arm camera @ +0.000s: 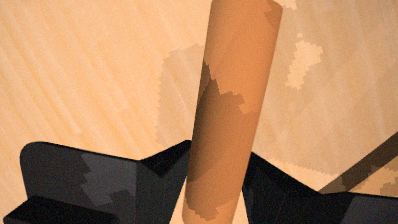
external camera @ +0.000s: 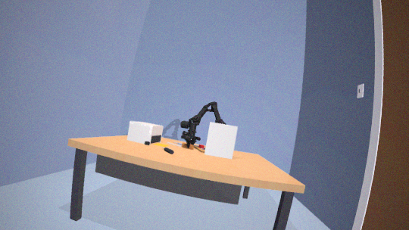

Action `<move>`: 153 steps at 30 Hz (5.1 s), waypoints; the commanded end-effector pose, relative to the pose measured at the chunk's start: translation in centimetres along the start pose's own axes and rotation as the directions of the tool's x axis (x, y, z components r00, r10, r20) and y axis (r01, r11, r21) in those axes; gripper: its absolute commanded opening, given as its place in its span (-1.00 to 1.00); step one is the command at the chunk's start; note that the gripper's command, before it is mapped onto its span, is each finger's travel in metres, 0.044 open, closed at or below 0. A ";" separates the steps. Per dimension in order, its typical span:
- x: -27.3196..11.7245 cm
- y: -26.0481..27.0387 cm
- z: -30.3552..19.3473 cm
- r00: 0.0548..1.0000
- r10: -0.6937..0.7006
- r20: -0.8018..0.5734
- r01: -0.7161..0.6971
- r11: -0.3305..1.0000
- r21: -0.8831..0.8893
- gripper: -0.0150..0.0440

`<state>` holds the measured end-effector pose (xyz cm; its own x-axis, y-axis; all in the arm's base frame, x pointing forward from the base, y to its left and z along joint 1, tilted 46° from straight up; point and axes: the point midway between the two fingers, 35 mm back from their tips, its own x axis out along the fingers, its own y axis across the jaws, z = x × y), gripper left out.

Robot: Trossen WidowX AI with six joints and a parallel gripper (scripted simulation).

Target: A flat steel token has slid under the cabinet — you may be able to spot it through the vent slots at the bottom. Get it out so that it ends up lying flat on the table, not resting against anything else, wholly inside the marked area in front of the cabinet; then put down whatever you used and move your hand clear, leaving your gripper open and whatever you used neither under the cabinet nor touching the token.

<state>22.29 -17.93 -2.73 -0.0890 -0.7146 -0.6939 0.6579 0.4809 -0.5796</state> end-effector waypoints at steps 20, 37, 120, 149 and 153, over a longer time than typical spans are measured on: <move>-0.1 -2.5 1.0 1.000 0.000 0.005 0.000 1.000 0.003 -0.49; -0.1 -4.3 1.7 1.000 -0.001 0.005 0.001 1.000 0.003 -0.49; -0.1 -7.8 3.0 1.000 -0.003 0.007 0.005 0.925 -0.379 -0.49; -0.1 -7.8 3.0 1.000 -0.003 0.007 0.006 0.815 -0.580 -0.49; -0.1 -7.8 3.0 1.000 -0.003 0.007 0.006 0.796 -0.605 -0.49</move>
<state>19.29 -23.09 3.05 -0.0886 -0.7172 -0.6912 0.0965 0.6845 -0.7226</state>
